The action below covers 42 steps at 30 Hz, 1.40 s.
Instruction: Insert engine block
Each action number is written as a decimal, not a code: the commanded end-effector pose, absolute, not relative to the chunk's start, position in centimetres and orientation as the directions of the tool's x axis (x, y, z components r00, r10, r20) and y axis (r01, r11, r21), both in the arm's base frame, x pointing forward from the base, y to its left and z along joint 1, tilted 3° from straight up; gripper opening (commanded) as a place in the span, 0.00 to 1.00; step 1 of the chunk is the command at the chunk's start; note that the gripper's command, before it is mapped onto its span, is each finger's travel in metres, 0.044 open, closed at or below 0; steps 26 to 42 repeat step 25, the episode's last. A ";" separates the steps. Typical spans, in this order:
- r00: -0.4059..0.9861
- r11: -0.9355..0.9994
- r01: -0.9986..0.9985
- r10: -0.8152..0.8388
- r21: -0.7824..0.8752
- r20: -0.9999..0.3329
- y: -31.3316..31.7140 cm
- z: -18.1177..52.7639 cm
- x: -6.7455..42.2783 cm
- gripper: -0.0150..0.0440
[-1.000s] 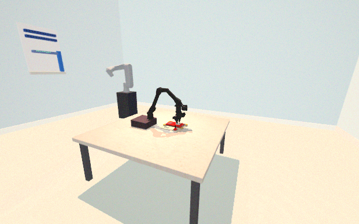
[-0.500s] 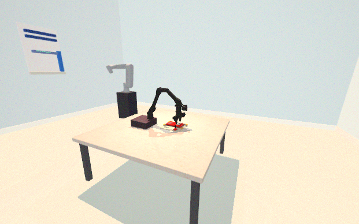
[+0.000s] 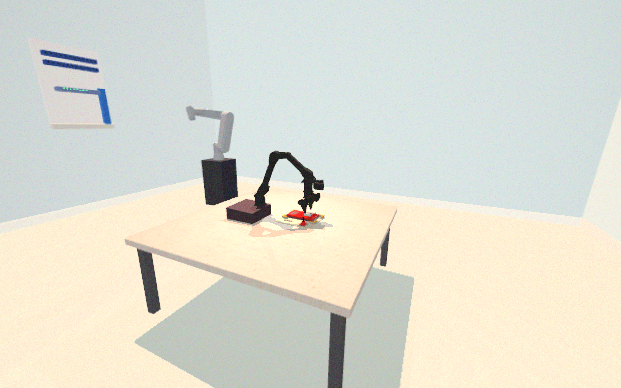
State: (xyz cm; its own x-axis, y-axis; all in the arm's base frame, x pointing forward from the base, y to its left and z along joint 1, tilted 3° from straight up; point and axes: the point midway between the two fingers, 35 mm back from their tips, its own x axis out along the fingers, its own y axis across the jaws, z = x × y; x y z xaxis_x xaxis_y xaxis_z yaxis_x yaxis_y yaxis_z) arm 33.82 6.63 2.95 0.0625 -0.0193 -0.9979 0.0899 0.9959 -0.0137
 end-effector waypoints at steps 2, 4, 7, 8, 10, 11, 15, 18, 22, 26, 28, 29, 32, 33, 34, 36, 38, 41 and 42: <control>0.068 0.996 0.092 -0.022 -0.016 -0.997 6.6 3.2 34.0 0.78; 0.068 0.996 0.092 -0.022 -0.016 -0.997 6.6 3.2 34.0 0.69; 0.068 0.996 0.092 -0.022 -0.016 -0.997 6.6 3.2 34.0 0.56; 0.068 0.996 0.092 -0.022 -0.016 -0.997 6.6 3.2 34.0 0.51; 0.068 0.996 0.092 -0.022 -0.016 -0.997 6.6 3.2 34.0 0.42; 0.068 0.996 0.092 -0.022 -0.016 -0.997 6.6 3.2 34.0 0.38; 0.068 0.996 0.092 -0.022 -0.016 -0.997 6.6 3.2 34.0 0.25; 0.068 0.996 0.092 -0.022 -0.016 -0.997 6.6 3.2 34.0 0.25; 0.068 0.996 0.092 -0.022 -0.016 -0.997 6.6 3.2 34.0 0.25; 0.068 0.996 0.092 -0.022 -0.016 -0.997 6.6 3.2 34.0 0.25; 0.068 0.996 0.092 -0.022 -0.016 -0.997 6.6 3.2 34.0 0.25; 0.068 0.996 0.092 -0.022 -0.016 -0.997 6.6 3.2 34.0 0.25; 0.068 0.996 0.092 -0.022 -0.016 -0.997 6.6 3.2 34.0 0.25; 0.068 0.996 0.092 -0.022 -0.016 -0.997 6.6 3.2 34.0 0.25; 0.068 0.996 0.092 -0.022 -0.016 -0.997 6.6 3.2 34.0 0.25; 0.068 0.996 0.092 -0.022 -0.016 -0.997 6.6 3.2 34.0 0.25; 0.068 0.996 0.092 -0.022 -0.016 -0.997 6.6 3.2 34.0 0.25; 0.068 0.996 0.092 -0.022 -0.016 -0.997 6.6 3.2 34.0 0.25; 0.068 0.996 0.092 -0.022 -0.016 -0.997 6.6 3.2 34.0 0.25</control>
